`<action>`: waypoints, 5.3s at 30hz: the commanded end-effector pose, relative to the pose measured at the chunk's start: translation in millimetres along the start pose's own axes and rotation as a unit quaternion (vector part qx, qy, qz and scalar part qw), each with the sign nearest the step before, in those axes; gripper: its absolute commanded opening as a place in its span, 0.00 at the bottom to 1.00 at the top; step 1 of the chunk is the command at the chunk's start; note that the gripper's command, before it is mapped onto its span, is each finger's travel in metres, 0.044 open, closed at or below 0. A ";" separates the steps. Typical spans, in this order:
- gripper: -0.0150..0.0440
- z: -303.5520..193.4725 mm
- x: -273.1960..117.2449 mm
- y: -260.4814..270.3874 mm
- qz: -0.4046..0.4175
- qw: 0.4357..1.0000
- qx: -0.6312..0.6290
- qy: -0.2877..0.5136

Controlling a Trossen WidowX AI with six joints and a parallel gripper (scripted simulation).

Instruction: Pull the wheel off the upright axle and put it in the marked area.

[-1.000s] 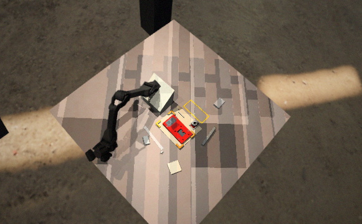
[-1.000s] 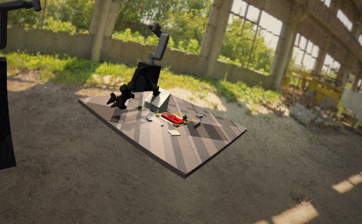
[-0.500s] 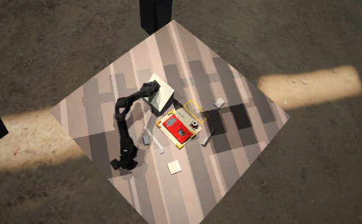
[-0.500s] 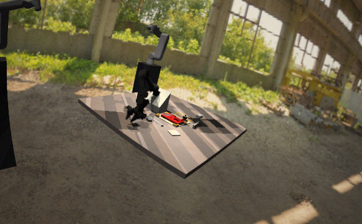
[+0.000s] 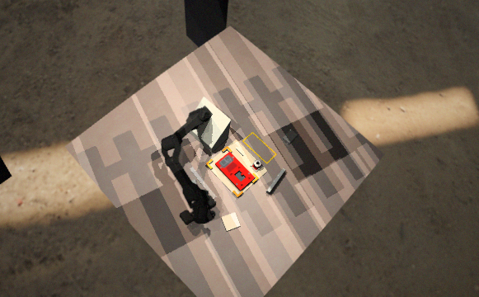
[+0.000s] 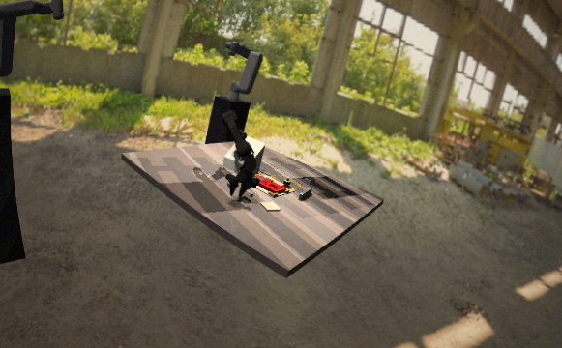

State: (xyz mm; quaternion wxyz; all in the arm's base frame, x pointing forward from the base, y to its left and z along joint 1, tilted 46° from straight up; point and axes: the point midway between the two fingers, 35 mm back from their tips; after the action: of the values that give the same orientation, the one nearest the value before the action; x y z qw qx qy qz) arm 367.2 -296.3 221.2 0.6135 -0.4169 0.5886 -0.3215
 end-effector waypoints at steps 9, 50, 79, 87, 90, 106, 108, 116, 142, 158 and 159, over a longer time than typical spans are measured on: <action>0.76 70.3 -55.6 128.9 0.095 0.994 -0.020 -0.056; 0.76 57.9 -181.2 383.0 0.150 0.986 -0.056 -0.034; 0.25 58.5 -143.6 393.7 0.151 0.987 -0.051 -0.031; 0.25 58.5 -146.1 393.0 0.151 0.987 -0.052 -0.031; 0.25 58.5 -147.1 392.8 0.151 0.987 -0.052 -0.032; 0.25 58.4 -152.2 391.4 0.151 0.987 -0.053 -0.032; 0.25 58.4 -152.8 391.2 0.151 0.987 -0.053 -0.032; 0.25 58.3 -155.3 390.5 0.151 0.987 -0.053 -0.032; 0.25 58.0 -163.6 388.2 0.151 0.987 -0.054 -0.033; 0.25 57.6 -168.7 386.7 0.150 0.987 -0.055 -0.033; 0.25 57.6 -169.0 386.6 0.150 0.987 -0.055 -0.033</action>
State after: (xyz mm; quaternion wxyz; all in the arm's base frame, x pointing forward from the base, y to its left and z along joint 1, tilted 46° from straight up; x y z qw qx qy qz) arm 369.0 30.5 -51.0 0.6467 -0.3706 0.6422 -0.1791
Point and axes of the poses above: the point midway between the two fingers, 35 mm back from their tips, its own x axis out along the fingers, its own y axis across the jaws, z = x × y, and after that the axes turned 11 degrees about -x, right-handed
